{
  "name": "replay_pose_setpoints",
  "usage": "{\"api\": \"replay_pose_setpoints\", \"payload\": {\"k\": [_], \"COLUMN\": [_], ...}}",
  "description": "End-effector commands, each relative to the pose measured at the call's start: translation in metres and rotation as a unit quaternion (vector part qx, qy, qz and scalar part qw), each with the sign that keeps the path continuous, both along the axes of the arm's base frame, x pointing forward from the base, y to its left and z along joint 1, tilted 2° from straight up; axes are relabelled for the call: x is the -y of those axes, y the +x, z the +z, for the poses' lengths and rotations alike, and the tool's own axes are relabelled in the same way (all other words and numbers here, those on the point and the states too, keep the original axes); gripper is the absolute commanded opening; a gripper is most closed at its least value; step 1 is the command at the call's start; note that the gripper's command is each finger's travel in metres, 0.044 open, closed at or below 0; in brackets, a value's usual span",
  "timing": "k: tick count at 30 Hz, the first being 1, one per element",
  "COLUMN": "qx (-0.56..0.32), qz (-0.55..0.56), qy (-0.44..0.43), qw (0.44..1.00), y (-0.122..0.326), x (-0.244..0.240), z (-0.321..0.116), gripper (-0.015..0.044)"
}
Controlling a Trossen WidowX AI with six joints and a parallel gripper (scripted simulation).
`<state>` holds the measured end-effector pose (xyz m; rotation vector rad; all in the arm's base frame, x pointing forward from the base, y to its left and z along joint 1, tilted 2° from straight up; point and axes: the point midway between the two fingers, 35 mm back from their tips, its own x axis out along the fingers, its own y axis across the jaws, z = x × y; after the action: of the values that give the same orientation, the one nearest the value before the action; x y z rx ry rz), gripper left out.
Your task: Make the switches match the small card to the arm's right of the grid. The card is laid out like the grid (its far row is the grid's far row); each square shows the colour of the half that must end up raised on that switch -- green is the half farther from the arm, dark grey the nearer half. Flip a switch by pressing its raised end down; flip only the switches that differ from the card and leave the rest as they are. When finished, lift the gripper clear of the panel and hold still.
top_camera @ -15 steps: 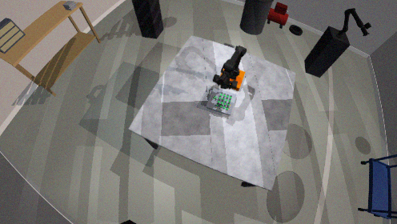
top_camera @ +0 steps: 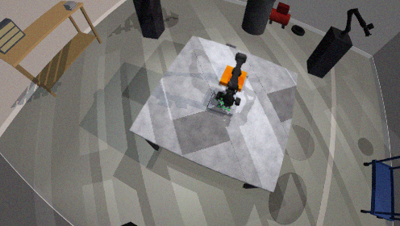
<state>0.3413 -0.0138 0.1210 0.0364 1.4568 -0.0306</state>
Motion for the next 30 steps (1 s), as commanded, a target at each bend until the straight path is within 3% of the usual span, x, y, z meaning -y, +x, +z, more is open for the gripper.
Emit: {"api": "replay_pose_setpoints", "payload": {"k": [1, 4, 30], "qx": [0.010, -0.001, -0.001], "qz": [-0.005, -0.005, -0.005], "qy": [0.001, 0.002, 0.002], "qw": [1.000, 1.000, 1.000], "y": [0.005, 0.010, 0.013], "x": [-0.001, -0.001, -0.001], "z": [-0.001, -0.032, -0.055], "gripper": [0.0000, 0.0000, 0.0000]}}
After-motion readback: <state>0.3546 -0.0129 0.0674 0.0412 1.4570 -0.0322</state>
